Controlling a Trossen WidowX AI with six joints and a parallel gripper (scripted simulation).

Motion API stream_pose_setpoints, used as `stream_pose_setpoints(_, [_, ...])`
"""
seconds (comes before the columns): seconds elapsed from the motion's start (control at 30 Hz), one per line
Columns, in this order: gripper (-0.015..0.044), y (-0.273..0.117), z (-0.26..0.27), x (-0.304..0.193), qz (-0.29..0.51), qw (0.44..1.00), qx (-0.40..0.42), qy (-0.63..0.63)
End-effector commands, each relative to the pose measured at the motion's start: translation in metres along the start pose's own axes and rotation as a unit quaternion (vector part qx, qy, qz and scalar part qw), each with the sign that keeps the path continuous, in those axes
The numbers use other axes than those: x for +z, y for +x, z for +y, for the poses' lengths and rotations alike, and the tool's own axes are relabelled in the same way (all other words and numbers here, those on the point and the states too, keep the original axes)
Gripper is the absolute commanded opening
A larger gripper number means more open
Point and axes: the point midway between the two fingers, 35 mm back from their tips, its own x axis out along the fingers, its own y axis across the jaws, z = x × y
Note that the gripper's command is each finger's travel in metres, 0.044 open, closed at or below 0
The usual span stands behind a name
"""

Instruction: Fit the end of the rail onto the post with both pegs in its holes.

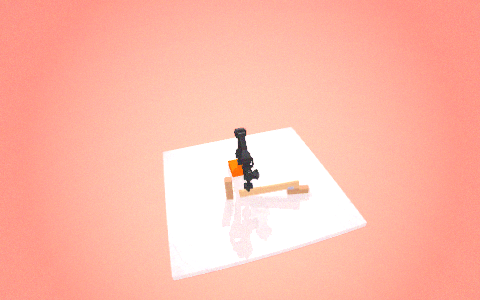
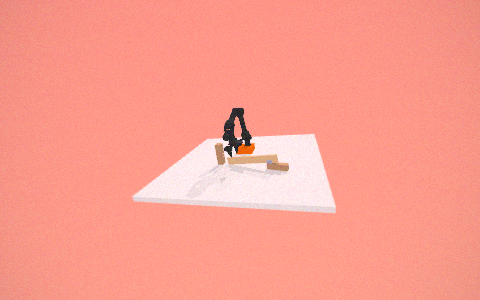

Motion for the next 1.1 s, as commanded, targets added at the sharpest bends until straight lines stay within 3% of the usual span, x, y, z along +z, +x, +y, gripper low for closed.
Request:
stream_pose_setpoints(0.0, [0.0440, 0.000, -0.002, -0.001, 0.005, 1.000, 0.000, -0.007])
stream_pose_setpoints(1.07, [0.0440, 0.052, -0.003, -0.001, 0.005, 1.000, 0.000, -0.006])
